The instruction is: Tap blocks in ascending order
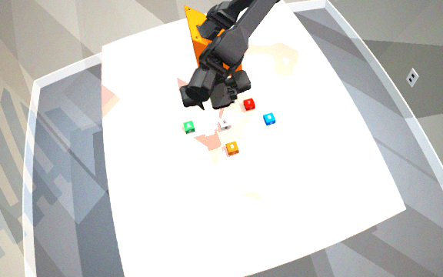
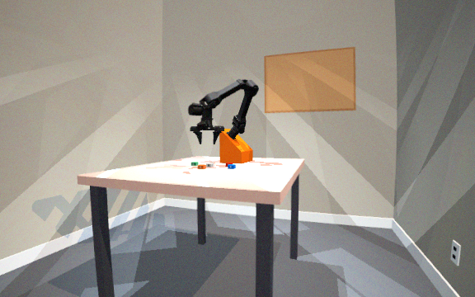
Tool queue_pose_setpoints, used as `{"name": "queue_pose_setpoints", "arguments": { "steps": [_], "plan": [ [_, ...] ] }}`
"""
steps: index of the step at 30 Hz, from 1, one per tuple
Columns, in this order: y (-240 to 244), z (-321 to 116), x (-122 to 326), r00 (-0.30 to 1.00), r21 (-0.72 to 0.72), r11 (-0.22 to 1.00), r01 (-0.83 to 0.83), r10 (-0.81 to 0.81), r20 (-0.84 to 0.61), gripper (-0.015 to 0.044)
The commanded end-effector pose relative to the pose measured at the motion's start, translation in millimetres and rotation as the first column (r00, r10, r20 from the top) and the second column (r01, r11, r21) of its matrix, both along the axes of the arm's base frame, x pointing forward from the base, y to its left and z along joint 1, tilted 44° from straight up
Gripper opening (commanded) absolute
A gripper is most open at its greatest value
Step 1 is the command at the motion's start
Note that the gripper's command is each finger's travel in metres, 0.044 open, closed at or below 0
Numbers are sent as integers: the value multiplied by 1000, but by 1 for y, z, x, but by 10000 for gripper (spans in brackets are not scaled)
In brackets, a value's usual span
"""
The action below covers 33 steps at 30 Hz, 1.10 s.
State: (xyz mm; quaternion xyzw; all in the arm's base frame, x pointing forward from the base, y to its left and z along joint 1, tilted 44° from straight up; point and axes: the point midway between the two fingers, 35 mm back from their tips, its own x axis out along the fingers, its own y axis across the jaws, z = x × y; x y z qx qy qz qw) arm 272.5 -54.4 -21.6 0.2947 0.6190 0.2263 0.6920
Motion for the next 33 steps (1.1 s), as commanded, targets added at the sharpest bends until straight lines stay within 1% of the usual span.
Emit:
{"name": "queue_pose_setpoints", "arguments": {
  "steps": [1,16,21,27,33],
  "plan": [
    [2,2,-1,1000,8,1000,9,-9,-5,400],
    [3,3,-1,1000,8,1000,9,-9,-6,400],
    [38,36,-14,1000,4,1000,10,-10,-13,400],
    [82,71,-43,1000,12,1000,9,-9,-9,400],
    [87,74,-47,1000,14,1000,9,-9,-9,400]
  ]
}}
